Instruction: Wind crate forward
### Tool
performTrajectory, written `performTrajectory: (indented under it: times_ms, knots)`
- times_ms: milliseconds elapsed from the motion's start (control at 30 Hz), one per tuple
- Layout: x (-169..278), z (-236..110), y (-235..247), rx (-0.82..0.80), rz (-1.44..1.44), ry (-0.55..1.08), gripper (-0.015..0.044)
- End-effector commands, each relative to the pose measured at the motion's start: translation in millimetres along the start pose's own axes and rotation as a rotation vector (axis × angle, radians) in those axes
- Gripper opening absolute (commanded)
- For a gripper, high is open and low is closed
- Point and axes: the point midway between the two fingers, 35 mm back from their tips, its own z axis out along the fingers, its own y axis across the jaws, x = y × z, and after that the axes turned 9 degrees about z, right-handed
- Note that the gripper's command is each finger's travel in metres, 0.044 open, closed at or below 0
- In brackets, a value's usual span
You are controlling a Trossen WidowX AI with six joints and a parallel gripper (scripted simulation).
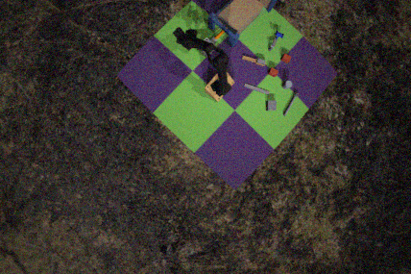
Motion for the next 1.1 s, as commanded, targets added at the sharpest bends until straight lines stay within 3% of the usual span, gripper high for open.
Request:
performTrajectory:
  times_ms: [0,1067]
  knots:
    - [12,-4,-8,0.008,-0.020,0.017,0.0000]
    - [38,-19,-50,0.011,-0.024,0.019,0.0000]
